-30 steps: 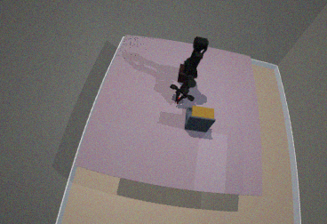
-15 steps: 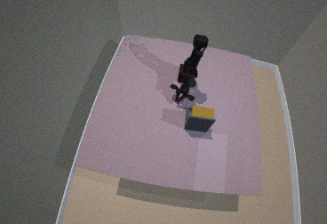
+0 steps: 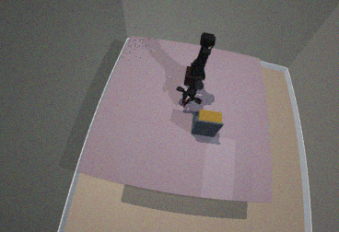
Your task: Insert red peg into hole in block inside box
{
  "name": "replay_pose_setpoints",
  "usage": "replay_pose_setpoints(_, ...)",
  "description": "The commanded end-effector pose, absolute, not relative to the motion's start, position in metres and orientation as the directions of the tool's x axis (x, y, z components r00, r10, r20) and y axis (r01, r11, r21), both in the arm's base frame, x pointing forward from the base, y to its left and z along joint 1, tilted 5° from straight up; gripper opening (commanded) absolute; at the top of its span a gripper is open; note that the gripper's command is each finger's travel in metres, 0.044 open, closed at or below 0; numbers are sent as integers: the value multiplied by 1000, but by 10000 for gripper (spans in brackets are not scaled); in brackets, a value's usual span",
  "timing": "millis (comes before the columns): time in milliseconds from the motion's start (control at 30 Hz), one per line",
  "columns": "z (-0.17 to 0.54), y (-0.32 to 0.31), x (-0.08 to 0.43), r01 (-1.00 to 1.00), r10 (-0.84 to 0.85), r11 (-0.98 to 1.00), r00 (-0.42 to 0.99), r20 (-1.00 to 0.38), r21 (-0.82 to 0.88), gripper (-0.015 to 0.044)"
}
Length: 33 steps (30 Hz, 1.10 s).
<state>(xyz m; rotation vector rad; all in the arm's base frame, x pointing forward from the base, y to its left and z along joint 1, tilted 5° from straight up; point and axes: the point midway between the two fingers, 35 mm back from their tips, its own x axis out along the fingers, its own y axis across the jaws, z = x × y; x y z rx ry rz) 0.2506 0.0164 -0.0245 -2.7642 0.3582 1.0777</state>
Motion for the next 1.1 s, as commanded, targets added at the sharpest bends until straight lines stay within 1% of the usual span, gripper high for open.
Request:
replay_pose_setpoints(0,-21,17,252,-271,-162,-961,713,-682,-55,0)
replay_pose_setpoints(1067,6,15,255,-275,-165,-960,714,-681,-55,0)
